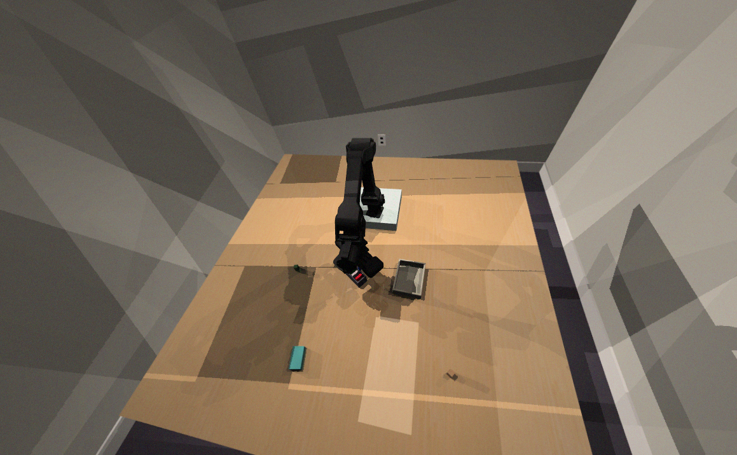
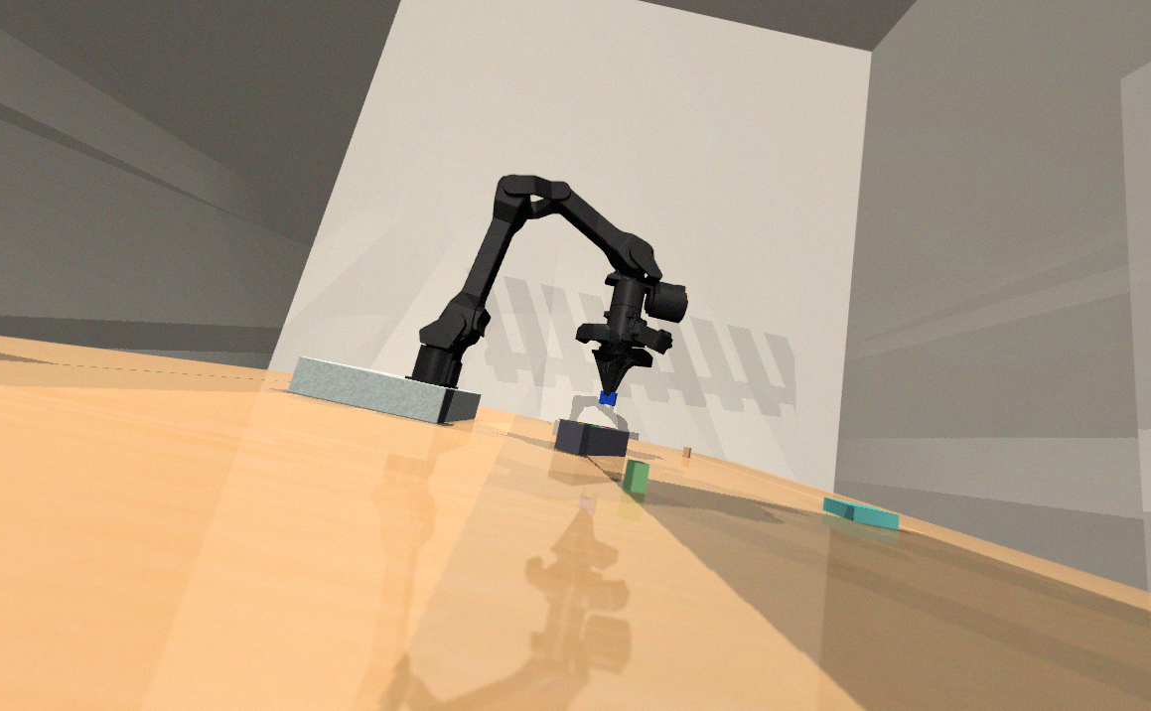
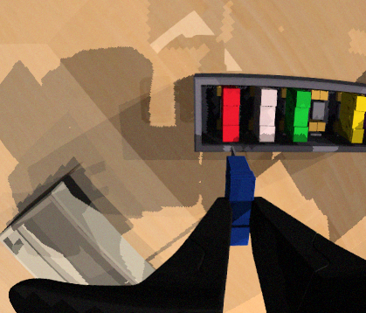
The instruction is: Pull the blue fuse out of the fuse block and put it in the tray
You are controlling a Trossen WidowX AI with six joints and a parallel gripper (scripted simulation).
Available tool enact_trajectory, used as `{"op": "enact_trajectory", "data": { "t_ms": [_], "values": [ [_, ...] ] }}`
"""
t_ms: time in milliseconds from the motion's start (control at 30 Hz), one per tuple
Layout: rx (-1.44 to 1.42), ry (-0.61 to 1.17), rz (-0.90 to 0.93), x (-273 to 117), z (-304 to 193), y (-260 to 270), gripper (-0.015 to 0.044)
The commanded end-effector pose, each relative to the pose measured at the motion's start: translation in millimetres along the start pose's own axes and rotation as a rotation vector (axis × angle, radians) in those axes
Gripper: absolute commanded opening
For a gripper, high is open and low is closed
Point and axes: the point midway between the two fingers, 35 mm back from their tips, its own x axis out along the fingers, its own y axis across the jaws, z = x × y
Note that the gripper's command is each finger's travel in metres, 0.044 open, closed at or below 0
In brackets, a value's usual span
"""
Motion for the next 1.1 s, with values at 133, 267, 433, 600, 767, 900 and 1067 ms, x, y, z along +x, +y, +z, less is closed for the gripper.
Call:
{"op": "enact_trajectory", "data": {
  "t_ms": [133,267,433,600,767,900,1067],
  "values": [
    [0.003,0.002,0.008,-1.8,-21.8,39.3,0.0],
    [0.003,0.003,0.01,-2.0,-35.1,57.2,0.0],
    [0.003,0.005,0.012,-2.3,-53.8,78.5,0.0],
    [0.003,0.008,0.014,-2.6,-74.8,98.4,0.0],
    [0.003,0.01,0.016,-2.8,-97.8,116.5,0.0],
    [0.003,0.012,0.017,-2.9,-114.3,127.5,0.0],
    [0.003,0.012,0.017,-1.9,-115.1,128.1,0.0]
  ]
}}
